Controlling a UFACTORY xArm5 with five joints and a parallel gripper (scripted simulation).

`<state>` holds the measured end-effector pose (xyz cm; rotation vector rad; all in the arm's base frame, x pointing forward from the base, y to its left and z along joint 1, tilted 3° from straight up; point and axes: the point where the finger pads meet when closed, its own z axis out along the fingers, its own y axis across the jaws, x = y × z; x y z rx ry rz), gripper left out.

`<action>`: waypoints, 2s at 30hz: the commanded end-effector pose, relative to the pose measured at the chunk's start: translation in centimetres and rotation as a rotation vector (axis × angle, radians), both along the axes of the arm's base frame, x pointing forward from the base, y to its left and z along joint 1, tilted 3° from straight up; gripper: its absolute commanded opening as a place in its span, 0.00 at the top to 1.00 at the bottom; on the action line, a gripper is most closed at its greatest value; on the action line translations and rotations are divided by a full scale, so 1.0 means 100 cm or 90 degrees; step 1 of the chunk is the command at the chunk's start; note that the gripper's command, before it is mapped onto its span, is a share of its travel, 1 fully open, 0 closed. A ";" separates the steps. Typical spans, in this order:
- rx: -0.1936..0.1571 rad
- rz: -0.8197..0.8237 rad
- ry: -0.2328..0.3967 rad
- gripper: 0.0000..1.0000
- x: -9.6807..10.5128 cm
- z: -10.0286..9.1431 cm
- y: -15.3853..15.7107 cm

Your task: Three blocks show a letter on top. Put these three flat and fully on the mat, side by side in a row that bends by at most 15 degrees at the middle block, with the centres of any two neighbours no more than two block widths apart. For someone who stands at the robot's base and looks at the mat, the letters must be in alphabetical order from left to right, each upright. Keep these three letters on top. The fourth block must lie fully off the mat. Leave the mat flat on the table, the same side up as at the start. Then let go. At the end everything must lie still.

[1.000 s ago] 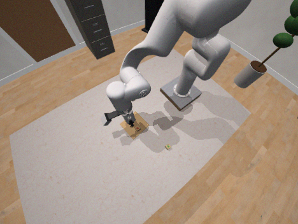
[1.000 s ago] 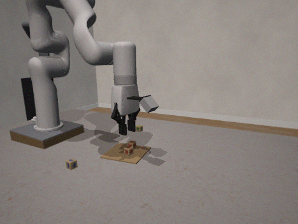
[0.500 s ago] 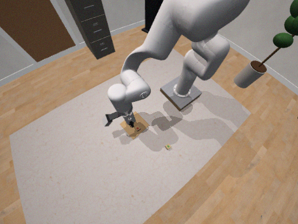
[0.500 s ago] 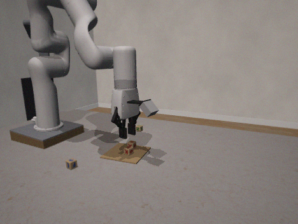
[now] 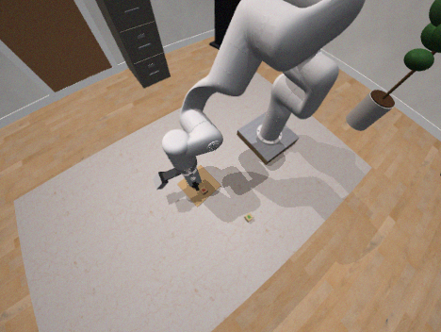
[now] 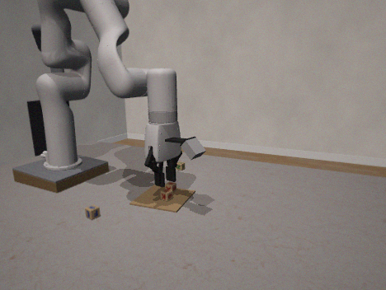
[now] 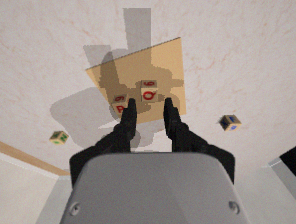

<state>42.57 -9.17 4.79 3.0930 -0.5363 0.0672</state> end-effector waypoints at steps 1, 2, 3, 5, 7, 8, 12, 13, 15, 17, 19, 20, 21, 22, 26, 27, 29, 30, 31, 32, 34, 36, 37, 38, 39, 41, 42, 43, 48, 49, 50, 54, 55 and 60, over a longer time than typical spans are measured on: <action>0.000 0.000 -0.002 0.58 0.002 -0.005 0.000; 0.000 0.000 -0.002 0.58 0.002 -0.006 0.000; 0.000 0.000 -0.002 0.58 0.002 -0.007 0.000; 0.000 0.000 -0.002 0.58 0.002 -0.009 0.000; 0.000 0.000 -0.002 0.58 0.002 -0.011 0.000; 0.000 0.000 -0.002 0.58 0.002 -0.012 0.000; 0.000 0.000 -0.002 0.58 0.002 -0.013 0.000; 0.000 0.000 -0.002 0.58 0.002 -0.013 0.000; 0.000 0.000 -0.002 0.58 0.002 -0.014 0.000; 0.000 0.000 -0.002 0.58 0.002 -0.014 0.000; 0.000 0.000 -0.002 0.58 0.002 -0.015 0.000; 0.000 0.000 -0.002 0.58 0.002 -0.015 0.000; 0.000 0.000 -0.002 0.58 0.002 -0.015 0.000; 0.000 0.000 -0.002 0.58 0.002 -0.015 0.000; 0.000 0.000 -0.002 0.58 0.002 -0.015 0.000; 0.000 0.000 -0.002 0.58 0.002 -0.015 0.000; 0.000 0.000 -0.002 0.58 0.002 -0.015 0.000; 0.000 0.000 -0.002 0.58 0.002 -0.015 0.000; 0.000 0.000 -0.002 0.58 0.002 -0.015 0.000; 0.000 0.000 -0.002 0.58 0.002 -0.015 0.000; 0.000 0.000 -0.002 0.58 0.002 -0.015 0.000; 0.000 0.000 -0.002 0.58 0.002 -0.015 0.000; 0.000 0.000 -0.002 0.58 0.002 -0.015 0.000; 0.000 0.000 -0.002 0.58 0.002 -0.015 0.000; 0.000 0.000 -0.002 0.58 0.002 -0.015 0.000; 0.000 0.000 -0.002 0.58 0.002 -0.015 0.000; 0.000 0.000 -0.002 0.58 0.002 -0.015 0.000; 0.000 0.000 -0.002 0.58 0.002 -0.015 0.000; 0.000 0.000 -0.002 0.58 0.002 -0.015 0.000; 0.000 0.000 -0.002 0.58 0.002 -0.015 0.000; 0.000 0.000 -0.002 0.58 0.002 -0.015 0.000; 0.000 0.000 -0.002 0.58 0.002 -0.015 0.000; 0.000 0.000 -0.002 0.58 0.002 -0.015 0.000; 0.000 0.000 -0.002 0.58 0.002 -0.015 0.000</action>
